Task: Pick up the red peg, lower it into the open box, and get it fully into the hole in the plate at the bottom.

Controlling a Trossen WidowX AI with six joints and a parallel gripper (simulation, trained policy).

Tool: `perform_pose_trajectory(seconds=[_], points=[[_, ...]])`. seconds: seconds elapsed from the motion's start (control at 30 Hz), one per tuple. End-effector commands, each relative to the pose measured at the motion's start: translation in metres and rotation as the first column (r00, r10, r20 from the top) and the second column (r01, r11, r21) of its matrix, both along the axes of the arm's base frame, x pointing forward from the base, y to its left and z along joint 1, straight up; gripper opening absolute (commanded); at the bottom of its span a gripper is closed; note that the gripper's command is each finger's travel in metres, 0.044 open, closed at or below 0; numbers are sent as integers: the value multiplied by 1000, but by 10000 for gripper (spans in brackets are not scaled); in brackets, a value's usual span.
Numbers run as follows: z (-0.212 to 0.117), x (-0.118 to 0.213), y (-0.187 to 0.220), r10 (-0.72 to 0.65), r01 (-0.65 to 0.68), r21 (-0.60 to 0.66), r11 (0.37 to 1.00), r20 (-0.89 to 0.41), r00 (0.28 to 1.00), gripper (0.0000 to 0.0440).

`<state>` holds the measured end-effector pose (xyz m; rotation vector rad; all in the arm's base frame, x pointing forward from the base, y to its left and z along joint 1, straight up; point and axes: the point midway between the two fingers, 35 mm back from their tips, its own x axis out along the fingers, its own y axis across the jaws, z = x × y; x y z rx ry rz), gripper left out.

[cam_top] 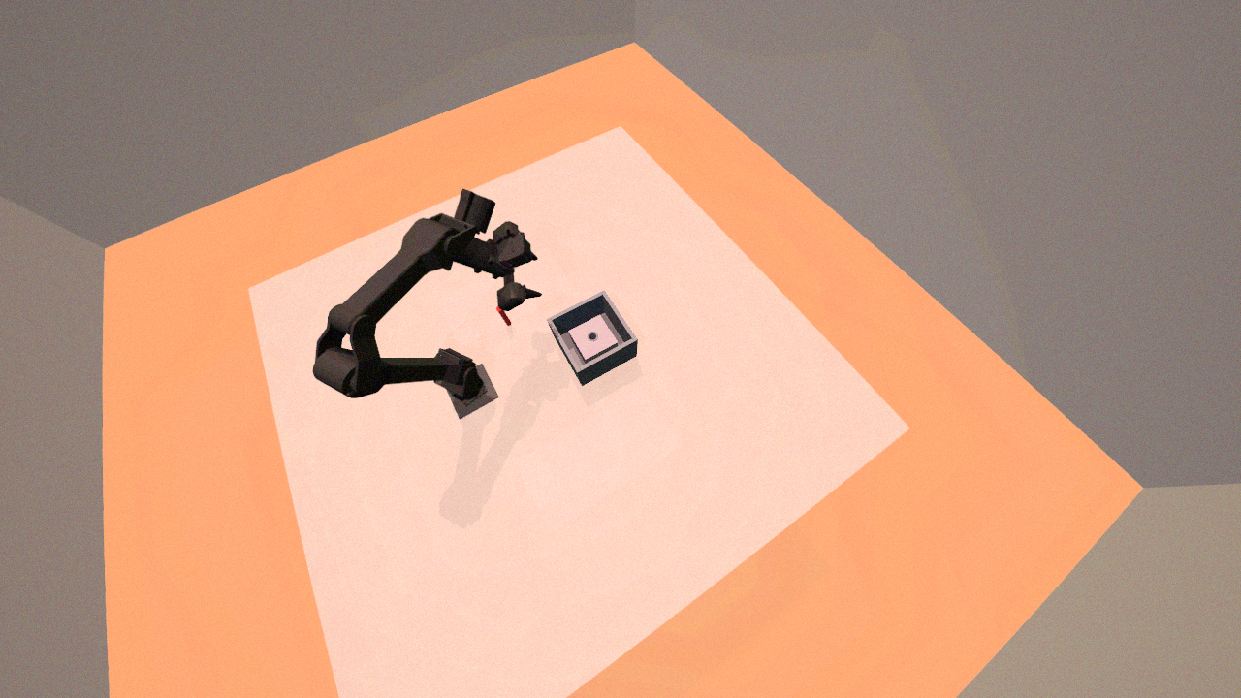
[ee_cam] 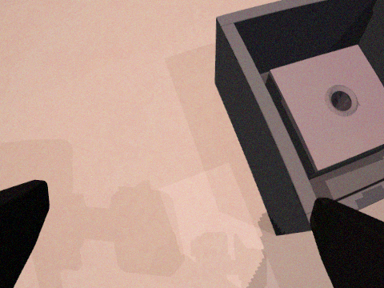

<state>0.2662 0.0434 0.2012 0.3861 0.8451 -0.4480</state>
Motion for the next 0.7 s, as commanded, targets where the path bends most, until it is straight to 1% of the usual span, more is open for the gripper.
perform_pose_trajectory(seconds=[0.0,0.17,0.3,0.47,0.67], points=[[-26,-20,10,-27,32,48,998,-115,993,440],[-53,-45,19,-84,112,102,988,-243,966,440],[-71,-58,25,-130,178,130,975,-310,942,440],[-95,-66,31,-176,245,162,956,-352,919,440],[-124,-70,36,-214,303,203,931,-368,905,440]])
